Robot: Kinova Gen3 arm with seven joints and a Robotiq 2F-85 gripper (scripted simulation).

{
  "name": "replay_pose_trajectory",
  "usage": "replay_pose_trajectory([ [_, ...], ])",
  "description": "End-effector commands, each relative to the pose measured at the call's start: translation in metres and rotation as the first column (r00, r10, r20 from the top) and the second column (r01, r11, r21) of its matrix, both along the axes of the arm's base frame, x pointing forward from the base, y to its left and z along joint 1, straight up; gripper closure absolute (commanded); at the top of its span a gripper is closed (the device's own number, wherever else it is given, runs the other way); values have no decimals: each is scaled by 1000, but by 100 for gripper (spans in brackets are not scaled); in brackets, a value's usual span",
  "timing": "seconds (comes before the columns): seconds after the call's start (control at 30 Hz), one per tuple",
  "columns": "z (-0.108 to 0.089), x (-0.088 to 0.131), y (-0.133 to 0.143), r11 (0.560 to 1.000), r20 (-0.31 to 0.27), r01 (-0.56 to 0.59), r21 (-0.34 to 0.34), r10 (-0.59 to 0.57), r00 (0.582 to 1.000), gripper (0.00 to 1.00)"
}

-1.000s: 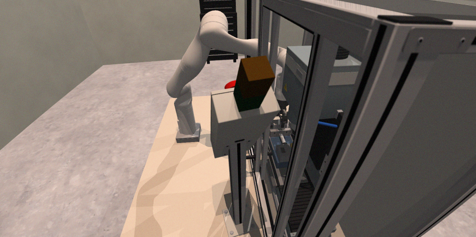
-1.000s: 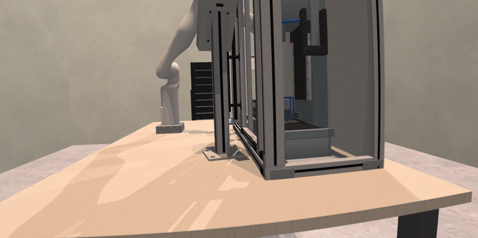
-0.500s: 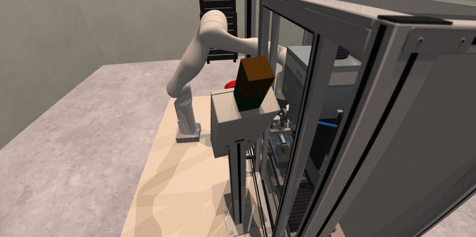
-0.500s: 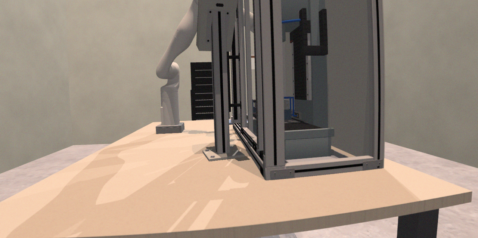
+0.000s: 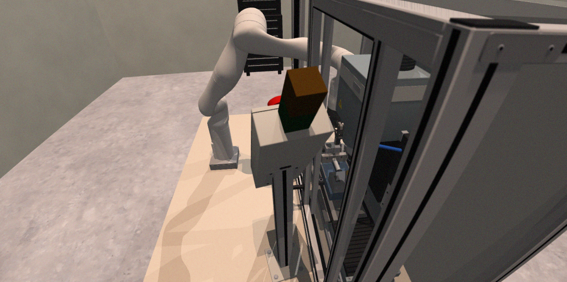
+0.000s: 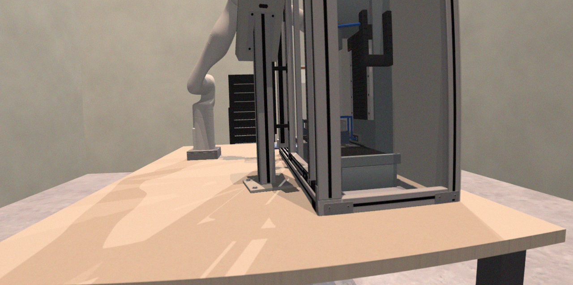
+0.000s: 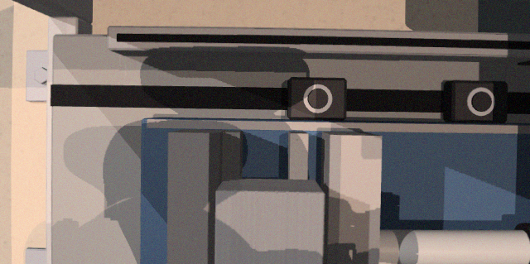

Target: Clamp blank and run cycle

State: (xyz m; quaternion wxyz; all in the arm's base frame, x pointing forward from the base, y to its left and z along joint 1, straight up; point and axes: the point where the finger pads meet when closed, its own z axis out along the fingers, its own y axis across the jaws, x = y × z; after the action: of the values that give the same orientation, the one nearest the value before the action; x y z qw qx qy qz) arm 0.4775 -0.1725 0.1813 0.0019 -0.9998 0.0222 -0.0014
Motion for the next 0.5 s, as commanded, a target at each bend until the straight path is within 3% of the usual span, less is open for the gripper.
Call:
replay_pose_trajectory([
  [0.0,16,0,0,1000,1,-3,-1,3,1000,0],
  [0.1,40,-1,-1,1000,0,-6,-1,6,1000,0],
  [0.47,40,-1,-1,1000,0,-6,-1,6,1000,0],
])
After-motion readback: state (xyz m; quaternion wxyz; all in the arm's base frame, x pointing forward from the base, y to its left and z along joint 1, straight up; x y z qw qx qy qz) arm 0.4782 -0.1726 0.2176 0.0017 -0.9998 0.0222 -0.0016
